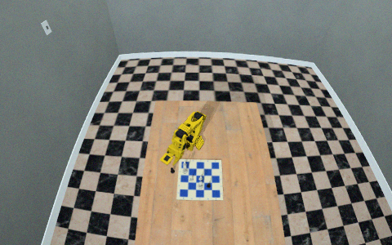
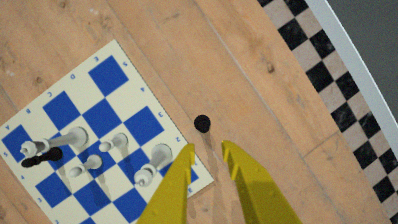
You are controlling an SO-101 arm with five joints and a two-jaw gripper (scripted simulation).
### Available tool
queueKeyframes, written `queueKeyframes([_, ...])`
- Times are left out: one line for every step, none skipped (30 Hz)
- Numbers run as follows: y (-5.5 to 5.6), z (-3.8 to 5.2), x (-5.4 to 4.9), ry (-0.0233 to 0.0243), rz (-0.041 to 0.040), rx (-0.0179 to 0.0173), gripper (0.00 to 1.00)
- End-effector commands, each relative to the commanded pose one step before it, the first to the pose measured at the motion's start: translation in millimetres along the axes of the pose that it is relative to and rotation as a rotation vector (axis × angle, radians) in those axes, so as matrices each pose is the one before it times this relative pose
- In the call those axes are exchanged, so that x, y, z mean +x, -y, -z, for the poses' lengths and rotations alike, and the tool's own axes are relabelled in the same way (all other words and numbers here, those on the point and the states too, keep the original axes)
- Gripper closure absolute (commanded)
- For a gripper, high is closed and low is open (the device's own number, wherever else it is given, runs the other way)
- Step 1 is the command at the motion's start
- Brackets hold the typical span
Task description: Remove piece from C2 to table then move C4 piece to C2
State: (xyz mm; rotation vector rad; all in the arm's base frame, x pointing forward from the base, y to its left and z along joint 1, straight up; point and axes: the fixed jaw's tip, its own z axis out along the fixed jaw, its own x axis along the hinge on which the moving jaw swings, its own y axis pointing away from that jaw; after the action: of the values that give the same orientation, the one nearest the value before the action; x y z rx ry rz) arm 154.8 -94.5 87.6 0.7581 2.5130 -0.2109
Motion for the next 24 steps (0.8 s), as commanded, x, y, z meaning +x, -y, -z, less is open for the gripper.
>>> queueKeyframes([-1.12, 5.558, -3.67, 0.01087, -0.00129, -0.00388, 0.90])
queueKeyframes([0.00, 0.877, -0.49, 0.00000, 0.00000, 0.00000, 0.90])
queueKeyframes([0.00, 0.719, -0.40, -0.00001, 0.00000, 0.00000, 0.90])
queueKeyframes([0.00, 0.569, -0.31, 0.00000, 0.00000, 0.00000, 0.90])
queueKeyframes([0.00, 0.427, -0.23, -0.00001, 0.00000, 0.00000, 0.90])
queueKeyframes([0.00, 0.301, -0.16, 0.00000, 0.00000, 0.00000, 0.90])
queueKeyframes([0.00, 0.190, -0.10, -0.00001, 0.00000, 0.00000, 0.90])
queueKeyframes([0.00, 0.103, -0.06, 0.00000, 0.00000, 0.00000, 0.90])
queueKeyframes([0.00, 0.039, -0.02, -0.00001, 0.00000, 0.00000, 0.90])
queueKeyframes([0.00, 0.006, 0.00, 0.00001, 0.00000, 0.00000, 0.90])
queueKeyframes([-0.06, -0.001, -0.02, 0.00000, 0.00027, -0.00016, 0.90])
queueKeyframes([-0.38, -0.001, -0.14, 0.00002, 0.00178, -0.00108, 0.90])
queueKeyframes([-0.96, -0.003, -0.36, 0.00003, 0.00448, -0.00273, 0.90])
queueKeyframes([-1.74, -0.006, -0.64, 0.00007, 0.00807, -0.00491, 0.90])
queueKeyframes([-2.65, -0.017, -0.97, 0.00008, 0.01225, -0.00745, 0.90])
queueKeyframes([0.00, 0.000, 0.00, 0.00000, 0.00000, 0.00000, 0.90])
queueKeyframes([0.00, 0.000, 0.00, 0.00000, 0.00000, 0.00000, 0.90])
queueKeyframes([-3.65, -0.034, -1.32, 0.00013, 0.01676, -0.01020, 0.90])
queueKeyframes([-4.69, -0.067, -1.67, 0.00015, 0.02136, -0.01301, 0.90])
queueKeyframes([-5.75, -0.115, -2.00, 0.00019, 0.02584, -0.01575, 0.90])
queueKeyframes([-6.76, -0.186, -2.31, 0.00021, 0.03003, -0.01831, 0.90])
queueKeyframes([-7.71, -0.275, -2.57, 0.00025, 0.03375, -0.02059, 0.89])
queueKeyframes([-8.57, -0.386, -2.78, 0.00026, 0.03688, -0.02252, 0.89])
queueKeyframes([-9.29, -0.509, -2.94, 0.00029, 0.03932, -0.02403, 0.89])
